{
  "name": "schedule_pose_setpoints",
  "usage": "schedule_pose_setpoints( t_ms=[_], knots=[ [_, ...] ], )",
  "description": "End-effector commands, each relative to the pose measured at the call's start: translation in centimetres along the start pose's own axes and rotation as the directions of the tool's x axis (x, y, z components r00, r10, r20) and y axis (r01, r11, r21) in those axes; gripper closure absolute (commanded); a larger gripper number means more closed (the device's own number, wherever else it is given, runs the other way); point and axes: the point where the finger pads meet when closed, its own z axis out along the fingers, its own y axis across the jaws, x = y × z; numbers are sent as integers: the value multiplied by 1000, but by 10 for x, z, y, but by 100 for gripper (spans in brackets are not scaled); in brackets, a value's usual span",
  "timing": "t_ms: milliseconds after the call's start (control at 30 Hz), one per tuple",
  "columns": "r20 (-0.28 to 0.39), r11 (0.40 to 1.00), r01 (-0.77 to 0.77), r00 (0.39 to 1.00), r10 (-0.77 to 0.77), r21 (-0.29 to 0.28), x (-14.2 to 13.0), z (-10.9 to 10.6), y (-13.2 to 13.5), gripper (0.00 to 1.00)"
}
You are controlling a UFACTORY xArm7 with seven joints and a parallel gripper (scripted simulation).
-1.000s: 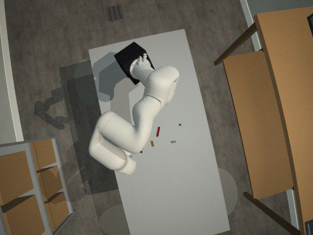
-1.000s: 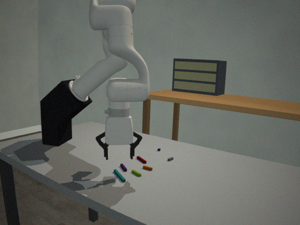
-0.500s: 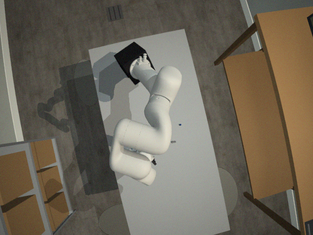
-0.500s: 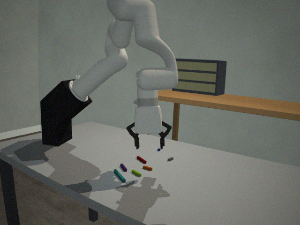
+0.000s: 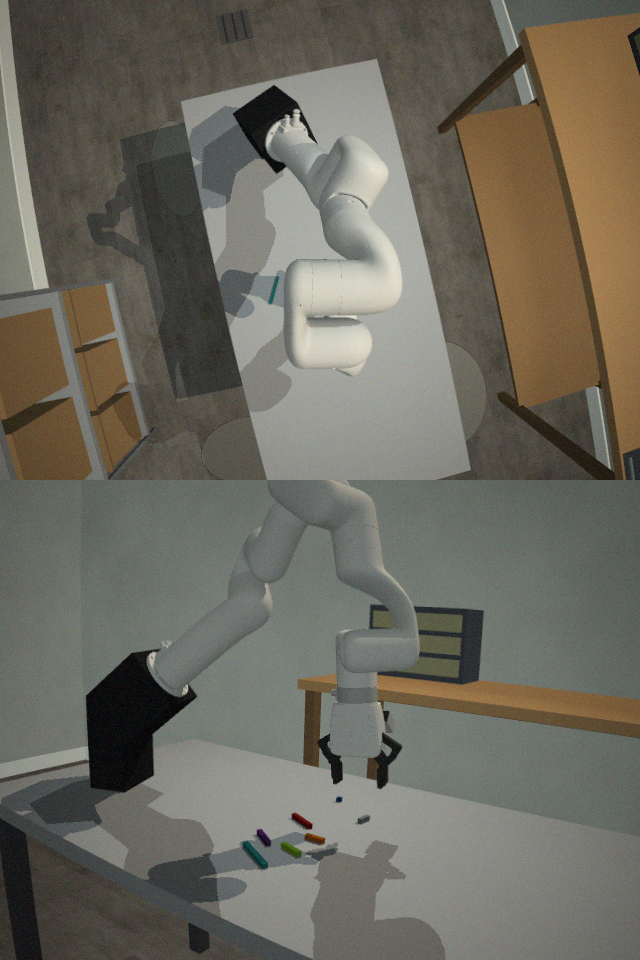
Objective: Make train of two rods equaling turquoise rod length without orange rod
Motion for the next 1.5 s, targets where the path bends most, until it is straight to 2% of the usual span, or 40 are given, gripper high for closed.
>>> schedule_pose_setpoints(
  t_ms=[0,67,200,300,333,1467],
  knots=[
    [30,997,-73,997,73,12,23,5,3,0],
    [31,985,-170,985,169,37,52,17,-6,0],
    [35,968,-245,969,243,60,73,28,-16,0],
    [37,963,-261,965,259,66,78,30,-18,0],
    [37,963,-261,965,259,66,78,30,-18,76],
    [37,963,-261,965,259,66,78,30,-18,76]
  ],
)
